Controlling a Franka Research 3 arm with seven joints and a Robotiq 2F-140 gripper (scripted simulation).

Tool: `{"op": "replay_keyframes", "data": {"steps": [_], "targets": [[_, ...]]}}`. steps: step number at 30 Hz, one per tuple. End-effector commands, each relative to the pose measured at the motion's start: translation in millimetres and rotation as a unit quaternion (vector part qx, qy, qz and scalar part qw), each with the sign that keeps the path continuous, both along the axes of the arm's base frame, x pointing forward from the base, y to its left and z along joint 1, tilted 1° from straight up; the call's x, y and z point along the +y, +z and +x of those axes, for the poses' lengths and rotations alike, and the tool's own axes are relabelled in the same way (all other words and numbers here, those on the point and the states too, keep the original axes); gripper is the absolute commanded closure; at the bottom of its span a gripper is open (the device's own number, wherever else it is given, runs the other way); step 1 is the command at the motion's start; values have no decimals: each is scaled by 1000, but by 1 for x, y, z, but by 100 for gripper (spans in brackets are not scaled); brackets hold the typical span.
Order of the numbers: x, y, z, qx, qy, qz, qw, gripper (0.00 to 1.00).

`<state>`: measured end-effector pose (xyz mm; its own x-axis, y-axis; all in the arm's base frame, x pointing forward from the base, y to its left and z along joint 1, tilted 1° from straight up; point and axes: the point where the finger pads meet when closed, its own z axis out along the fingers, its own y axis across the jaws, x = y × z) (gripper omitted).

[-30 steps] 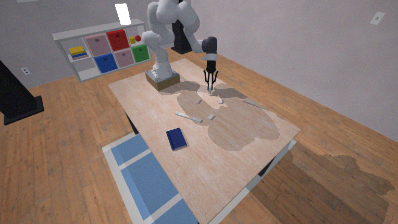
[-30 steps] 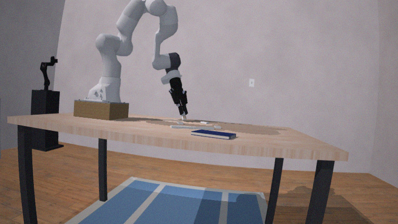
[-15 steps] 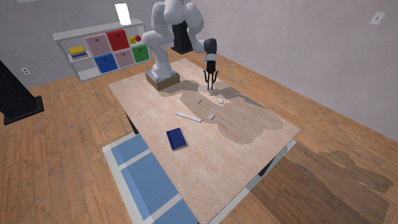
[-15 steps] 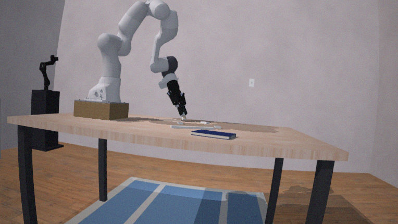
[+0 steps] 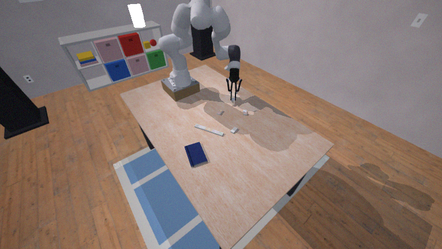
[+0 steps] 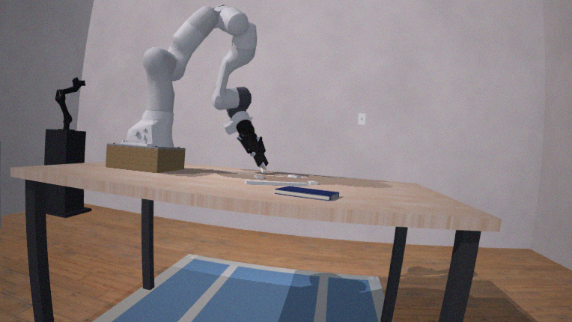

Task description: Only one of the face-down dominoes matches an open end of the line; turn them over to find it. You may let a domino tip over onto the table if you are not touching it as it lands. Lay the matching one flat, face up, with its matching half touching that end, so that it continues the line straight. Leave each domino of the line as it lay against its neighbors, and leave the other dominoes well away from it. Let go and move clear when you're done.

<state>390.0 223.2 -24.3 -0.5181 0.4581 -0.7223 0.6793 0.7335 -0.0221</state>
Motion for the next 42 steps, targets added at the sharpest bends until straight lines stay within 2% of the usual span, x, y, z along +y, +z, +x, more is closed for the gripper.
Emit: {"op": "replay_keyframes", "data": {"steps": [1,42], "targets": [[-4,2,3,-30,-18,-8,999,78],[6,-12,-7,-139,-17,-114,984,78]]}}
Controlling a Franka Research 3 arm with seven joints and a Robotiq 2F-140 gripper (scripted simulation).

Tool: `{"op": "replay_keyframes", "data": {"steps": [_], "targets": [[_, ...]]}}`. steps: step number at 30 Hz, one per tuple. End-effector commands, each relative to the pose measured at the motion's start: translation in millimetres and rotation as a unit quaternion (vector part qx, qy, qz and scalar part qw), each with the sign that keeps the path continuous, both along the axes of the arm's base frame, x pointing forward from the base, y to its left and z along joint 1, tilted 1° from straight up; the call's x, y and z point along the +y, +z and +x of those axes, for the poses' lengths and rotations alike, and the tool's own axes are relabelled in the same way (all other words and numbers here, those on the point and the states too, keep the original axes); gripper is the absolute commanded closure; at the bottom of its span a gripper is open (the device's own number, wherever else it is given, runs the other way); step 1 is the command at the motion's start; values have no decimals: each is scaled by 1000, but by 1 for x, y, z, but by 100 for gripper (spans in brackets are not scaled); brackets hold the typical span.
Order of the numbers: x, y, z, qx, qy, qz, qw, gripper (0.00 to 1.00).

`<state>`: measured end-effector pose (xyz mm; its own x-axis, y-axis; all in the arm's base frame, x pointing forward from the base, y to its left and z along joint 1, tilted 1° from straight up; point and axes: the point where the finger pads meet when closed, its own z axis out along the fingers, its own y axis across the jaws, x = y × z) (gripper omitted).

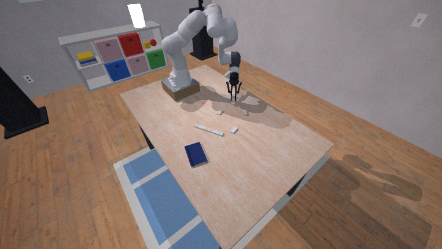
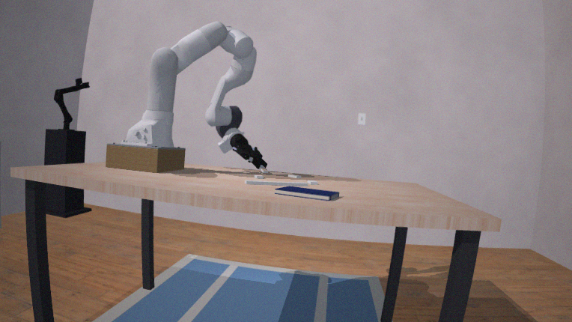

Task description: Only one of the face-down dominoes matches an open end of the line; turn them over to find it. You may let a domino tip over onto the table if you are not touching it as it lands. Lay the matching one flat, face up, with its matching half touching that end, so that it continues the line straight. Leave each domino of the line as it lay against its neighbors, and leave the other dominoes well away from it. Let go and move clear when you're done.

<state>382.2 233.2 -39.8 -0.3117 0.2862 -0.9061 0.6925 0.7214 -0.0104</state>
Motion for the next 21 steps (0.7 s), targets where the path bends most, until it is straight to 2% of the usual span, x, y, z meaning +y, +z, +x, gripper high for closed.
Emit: {"op": "replay_keyframes", "data": {"steps": [1,21], "targets": [[-4,3,1,-20,-9,-7,1000,78],[-2,-2,-1,-49,-9,-36,998,78]]}}
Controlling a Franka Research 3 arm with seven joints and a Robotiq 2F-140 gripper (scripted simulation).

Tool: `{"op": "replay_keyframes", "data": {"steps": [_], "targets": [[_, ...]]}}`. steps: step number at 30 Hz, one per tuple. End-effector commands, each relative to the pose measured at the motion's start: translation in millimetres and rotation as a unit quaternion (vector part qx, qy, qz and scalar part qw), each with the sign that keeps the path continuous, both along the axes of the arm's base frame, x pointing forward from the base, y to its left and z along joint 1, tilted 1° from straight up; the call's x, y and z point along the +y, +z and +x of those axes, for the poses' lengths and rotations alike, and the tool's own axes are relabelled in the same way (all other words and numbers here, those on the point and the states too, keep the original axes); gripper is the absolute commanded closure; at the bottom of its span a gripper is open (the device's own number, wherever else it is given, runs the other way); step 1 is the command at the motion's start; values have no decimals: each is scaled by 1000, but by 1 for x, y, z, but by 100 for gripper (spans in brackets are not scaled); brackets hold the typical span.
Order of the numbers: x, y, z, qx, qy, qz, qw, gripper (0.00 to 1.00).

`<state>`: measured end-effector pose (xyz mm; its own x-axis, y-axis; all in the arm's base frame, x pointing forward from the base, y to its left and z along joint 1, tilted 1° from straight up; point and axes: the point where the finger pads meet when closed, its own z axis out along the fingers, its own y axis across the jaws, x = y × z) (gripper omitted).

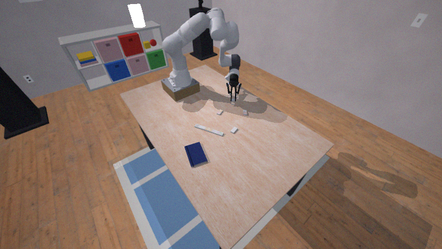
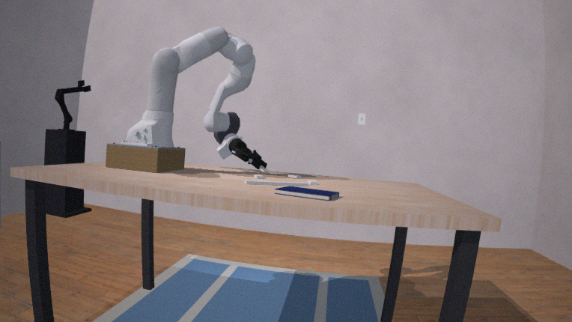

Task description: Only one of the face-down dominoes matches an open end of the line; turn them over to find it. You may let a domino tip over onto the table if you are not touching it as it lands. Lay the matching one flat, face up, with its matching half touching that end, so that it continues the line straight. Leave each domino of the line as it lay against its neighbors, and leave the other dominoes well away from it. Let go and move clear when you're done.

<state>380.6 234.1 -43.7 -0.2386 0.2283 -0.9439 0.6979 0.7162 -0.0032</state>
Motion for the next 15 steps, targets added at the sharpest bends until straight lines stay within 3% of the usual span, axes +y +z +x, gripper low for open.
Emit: {"op": "replay_keyframes", "data": {"steps": [1,15], "targets": [[-3,2,0,-11,-6,-3,1000,78],[-2,1,0,-20,-6,-12,1000,78]]}}
